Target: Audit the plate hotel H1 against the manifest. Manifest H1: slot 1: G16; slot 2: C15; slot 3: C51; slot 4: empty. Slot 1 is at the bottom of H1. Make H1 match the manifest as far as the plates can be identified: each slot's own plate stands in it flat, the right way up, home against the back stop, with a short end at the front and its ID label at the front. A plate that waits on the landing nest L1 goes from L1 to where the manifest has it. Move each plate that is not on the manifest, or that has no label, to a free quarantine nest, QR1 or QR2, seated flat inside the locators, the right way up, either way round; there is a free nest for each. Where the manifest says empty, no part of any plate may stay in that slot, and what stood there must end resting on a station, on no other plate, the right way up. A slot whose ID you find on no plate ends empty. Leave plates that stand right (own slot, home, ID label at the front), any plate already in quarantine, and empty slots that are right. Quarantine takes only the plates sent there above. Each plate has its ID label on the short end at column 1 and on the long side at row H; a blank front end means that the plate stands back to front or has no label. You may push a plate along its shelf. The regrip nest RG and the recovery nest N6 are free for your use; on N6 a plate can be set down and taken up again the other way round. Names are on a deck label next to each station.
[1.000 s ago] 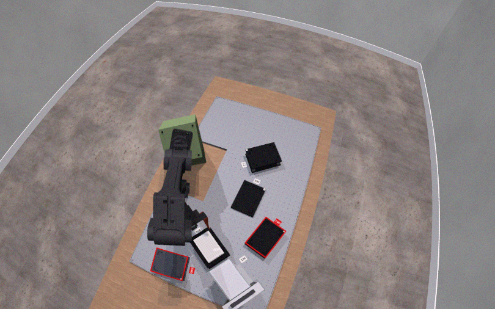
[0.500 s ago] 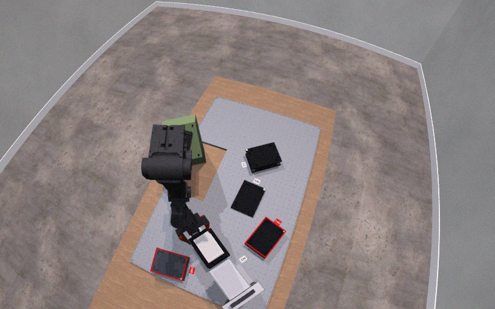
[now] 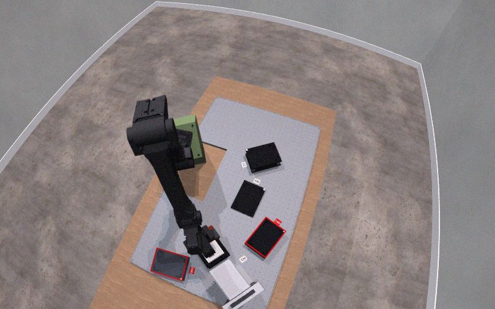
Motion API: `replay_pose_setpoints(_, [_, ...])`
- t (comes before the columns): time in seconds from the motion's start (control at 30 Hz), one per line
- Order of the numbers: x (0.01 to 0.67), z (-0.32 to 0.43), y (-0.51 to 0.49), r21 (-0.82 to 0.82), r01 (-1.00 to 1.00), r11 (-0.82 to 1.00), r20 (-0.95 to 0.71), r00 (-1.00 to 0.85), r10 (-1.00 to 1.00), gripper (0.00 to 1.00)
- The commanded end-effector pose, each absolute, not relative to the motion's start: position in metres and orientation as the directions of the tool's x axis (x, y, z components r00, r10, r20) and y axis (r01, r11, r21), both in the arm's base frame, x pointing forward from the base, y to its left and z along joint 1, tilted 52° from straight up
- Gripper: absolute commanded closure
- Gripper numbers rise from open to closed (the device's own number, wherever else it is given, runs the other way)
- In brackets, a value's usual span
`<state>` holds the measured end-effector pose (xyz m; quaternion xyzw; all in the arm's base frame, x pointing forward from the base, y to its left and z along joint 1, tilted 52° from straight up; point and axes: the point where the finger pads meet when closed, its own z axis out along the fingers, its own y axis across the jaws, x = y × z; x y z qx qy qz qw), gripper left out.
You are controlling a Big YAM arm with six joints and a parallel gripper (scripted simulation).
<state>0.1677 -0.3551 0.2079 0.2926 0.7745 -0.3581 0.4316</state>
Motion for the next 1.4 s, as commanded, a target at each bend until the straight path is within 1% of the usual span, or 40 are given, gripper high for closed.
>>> replay_pose_setpoints(0.0, [0.174, 0.220, -0.354, -0.320, 0.746, 0.584, -0.862, -0.486, 0.147, 0.00])
replay_pose_setpoints(0.17, [0.175, 0.214, -0.356, -0.298, 0.755, 0.585, -0.800, -0.531, 0.278, 0.00])
replay_pose_setpoints(0.33, [0.175, 0.213, -0.357, -0.298, 0.755, 0.584, -0.733, -0.573, 0.366, 0.00])
replay_pose_setpoints(0.43, [0.177, 0.210, -0.360, -0.297, 0.754, 0.585, -0.733, -0.573, 0.366, 0.00])
replay_pose_setpoints(0.47, [0.173, 0.196, -0.357, -0.295, 0.756, 0.585, -0.727, -0.575, 0.376, 0.00])
replay_pose_setpoints(1.37, [0.180, 0.191, -0.389, -0.300, 0.769, 0.565, -0.744, -0.559, 0.366, 0.00])
